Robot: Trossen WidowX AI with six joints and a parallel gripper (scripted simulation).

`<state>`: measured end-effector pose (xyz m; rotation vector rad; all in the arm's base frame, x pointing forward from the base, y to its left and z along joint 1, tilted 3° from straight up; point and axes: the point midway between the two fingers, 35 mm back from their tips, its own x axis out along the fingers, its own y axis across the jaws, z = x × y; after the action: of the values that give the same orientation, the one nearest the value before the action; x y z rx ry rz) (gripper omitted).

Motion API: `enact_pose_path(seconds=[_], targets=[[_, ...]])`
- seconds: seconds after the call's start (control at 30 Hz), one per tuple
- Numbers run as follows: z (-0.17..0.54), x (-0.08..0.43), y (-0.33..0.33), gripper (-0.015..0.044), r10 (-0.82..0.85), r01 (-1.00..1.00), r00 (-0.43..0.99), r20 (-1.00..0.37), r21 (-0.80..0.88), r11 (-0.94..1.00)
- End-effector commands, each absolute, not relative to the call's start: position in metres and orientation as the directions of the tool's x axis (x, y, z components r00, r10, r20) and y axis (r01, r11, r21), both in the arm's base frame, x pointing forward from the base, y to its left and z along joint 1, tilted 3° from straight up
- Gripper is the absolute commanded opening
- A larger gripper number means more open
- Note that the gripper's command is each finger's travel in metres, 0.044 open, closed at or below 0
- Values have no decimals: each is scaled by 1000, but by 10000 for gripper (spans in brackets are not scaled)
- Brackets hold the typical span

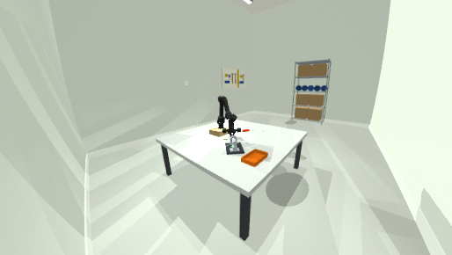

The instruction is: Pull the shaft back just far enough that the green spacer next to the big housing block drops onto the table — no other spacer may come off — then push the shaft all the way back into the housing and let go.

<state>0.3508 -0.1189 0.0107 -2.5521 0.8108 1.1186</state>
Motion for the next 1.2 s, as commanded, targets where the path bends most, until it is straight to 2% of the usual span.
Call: enact_pose_path(seconds=[0.0, 1.17], targets=[[12, 354, -122, 0, -395, -576, 557, -731, 2, -817], [12, 364, -129, 0, -395, -576, 558, -730, 3, -817]])
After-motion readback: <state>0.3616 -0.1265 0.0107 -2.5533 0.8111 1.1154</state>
